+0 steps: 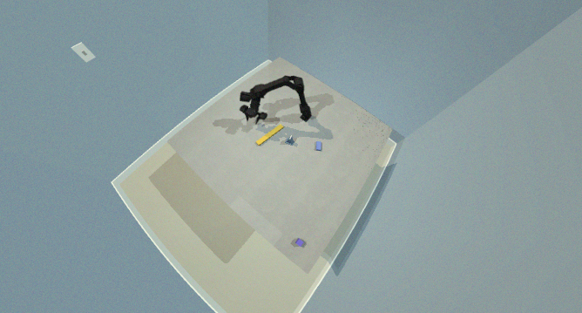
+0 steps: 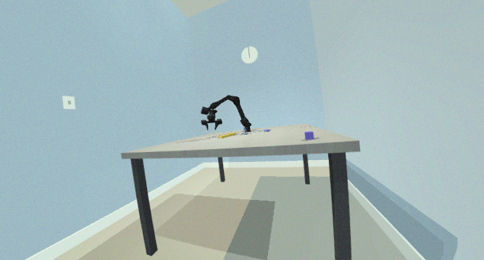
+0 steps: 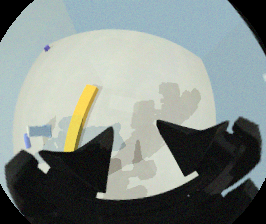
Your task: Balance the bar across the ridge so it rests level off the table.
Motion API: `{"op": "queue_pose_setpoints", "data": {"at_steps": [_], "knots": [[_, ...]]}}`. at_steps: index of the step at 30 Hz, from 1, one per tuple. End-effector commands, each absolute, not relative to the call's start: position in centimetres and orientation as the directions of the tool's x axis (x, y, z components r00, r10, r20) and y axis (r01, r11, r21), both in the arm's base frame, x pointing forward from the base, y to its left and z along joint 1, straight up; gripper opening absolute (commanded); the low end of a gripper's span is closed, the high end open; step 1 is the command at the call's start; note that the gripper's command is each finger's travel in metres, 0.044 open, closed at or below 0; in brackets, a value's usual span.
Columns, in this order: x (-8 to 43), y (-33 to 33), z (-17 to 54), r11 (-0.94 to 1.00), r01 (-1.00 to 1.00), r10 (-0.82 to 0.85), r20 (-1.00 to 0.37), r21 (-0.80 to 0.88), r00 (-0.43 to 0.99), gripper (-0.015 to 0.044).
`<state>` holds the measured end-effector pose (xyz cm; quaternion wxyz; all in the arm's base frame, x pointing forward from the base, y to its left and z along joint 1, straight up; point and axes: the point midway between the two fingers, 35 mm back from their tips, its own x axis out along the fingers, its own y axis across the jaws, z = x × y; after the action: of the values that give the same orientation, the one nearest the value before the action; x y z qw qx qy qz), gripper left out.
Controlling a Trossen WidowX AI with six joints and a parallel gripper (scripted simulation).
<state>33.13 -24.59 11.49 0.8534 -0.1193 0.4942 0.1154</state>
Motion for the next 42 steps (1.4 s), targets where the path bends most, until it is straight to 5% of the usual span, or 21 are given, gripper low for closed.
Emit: {"op": "queue_pose_setpoints", "data": {"at_steps": [1, 15, 30, 42], "knots": [[33.6, -23.3, 11.6, 0.960, -0.277, 0.082, -0.891, -0.050, 0.446, 0.0315], [34.4, -17.2, 11.5, 0.995, -0.083, 0.082, -0.963, 0.063, 0.255, 0.0315], [33.9, -11.1, 12.2, 0.992, 0.130, 0.001, -0.999, 0.008, 0.054, 0.0315], [33.9, -10.6, 8.7, 0.989, 0.149, -0.011, -0.999, -0.006, 0.037, 0.0315]]}}
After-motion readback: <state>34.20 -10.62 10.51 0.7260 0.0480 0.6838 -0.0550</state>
